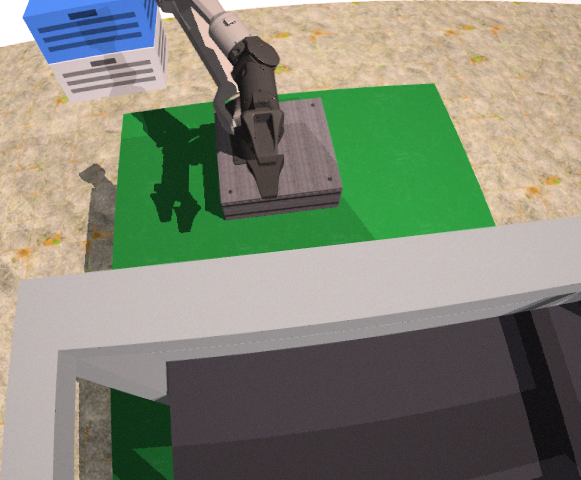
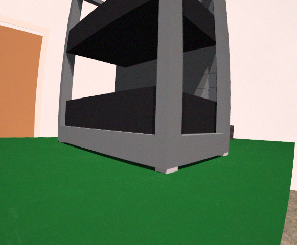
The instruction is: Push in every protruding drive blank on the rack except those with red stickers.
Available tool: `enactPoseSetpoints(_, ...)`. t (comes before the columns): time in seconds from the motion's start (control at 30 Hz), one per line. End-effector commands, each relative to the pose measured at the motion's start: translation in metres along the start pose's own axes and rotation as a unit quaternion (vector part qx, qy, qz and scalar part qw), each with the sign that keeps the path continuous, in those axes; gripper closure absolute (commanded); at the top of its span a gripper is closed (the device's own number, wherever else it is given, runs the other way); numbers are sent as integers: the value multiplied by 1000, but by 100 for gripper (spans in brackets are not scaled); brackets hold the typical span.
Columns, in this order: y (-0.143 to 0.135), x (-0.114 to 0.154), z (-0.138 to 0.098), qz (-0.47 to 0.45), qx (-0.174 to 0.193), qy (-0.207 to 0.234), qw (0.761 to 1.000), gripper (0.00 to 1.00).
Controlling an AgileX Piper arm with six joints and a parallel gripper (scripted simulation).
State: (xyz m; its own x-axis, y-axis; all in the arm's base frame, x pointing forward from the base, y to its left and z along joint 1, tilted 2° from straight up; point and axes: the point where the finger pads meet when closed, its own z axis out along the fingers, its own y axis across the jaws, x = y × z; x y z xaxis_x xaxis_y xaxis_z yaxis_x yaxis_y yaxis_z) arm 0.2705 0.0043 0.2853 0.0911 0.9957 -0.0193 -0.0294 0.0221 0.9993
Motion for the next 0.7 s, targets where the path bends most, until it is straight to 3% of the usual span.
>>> enactPoseSetpoints(0.0, 1, 3, 10, 0, -2, 3, 1000, 0)
enactPoseSetpoints(0.2, 0, 16, 47, 0, -2, 3, 1000, 0)
enactPoseSetpoints(0.27, 0, 16, 47, 0, -2, 3, 1000, 0)
enactPoseSetpoints(0.5, -1, 31, 89, 0, -2, 3, 1000, 0)
enactPoseSetpoints(0.67, -1, 36, 104, 0, -2, 3, 1000, 0)
